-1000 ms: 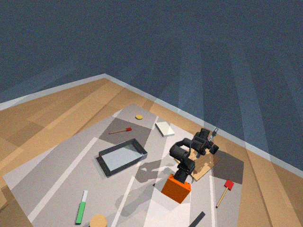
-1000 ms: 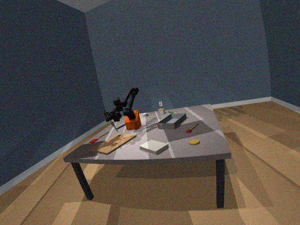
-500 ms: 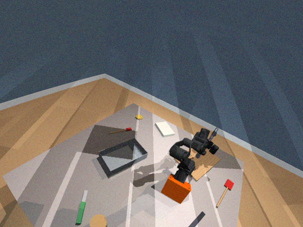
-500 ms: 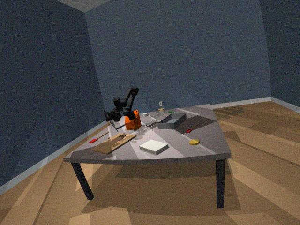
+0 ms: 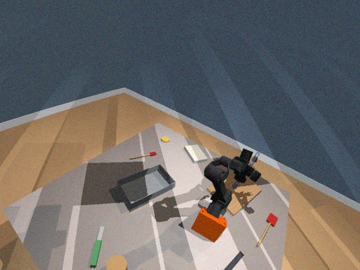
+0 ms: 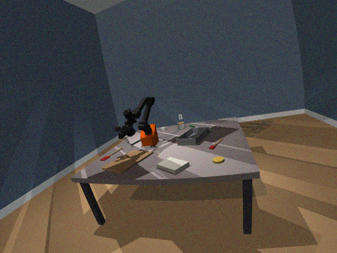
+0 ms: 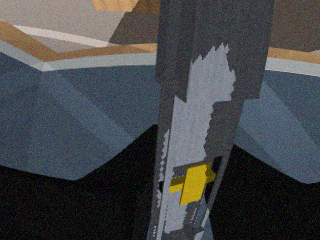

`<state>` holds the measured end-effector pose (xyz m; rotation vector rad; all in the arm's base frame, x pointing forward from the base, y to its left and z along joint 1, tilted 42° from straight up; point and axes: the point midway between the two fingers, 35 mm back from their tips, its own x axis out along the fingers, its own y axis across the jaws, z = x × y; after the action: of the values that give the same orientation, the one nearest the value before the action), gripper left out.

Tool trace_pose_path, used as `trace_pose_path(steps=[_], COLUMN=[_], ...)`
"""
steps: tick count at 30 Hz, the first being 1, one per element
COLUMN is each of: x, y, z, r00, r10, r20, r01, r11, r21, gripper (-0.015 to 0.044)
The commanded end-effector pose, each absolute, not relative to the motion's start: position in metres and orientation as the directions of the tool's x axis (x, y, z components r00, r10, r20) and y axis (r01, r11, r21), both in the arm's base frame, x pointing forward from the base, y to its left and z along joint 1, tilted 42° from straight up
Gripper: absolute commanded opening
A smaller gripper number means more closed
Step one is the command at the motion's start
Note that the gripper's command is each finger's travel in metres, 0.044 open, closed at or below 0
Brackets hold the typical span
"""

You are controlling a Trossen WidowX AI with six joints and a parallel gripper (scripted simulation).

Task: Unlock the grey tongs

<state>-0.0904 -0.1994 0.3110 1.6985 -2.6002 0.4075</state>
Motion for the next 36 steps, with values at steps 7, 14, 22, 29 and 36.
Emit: trace_pose_path(steps=[7,14,22,29,36], x=[-0.094,-0.097,-0.099,-0.101,-0.101], y=[-0.211,-0.216,-0.221,-0.224,-0.225], z=[0.313,0.312,0.310,0.308,0.307], r00=[-0.390,-0.368,-0.335,-0.296,-0.250], r10=[-0.921,-0.921,-0.907,-0.883,-0.851], r20=[-0.011,-0.128,-0.257,-0.363,-0.462], r01=[-0.905,-0.908,-0.910,-0.911,-0.911], r11=[0.386,0.386,0.381,0.376,0.369], r21=[-0.180,-0.165,-0.161,-0.170,-0.187], gripper=[-0.0150,-0.0150,-0.0150,-0.0150,-0.0150])
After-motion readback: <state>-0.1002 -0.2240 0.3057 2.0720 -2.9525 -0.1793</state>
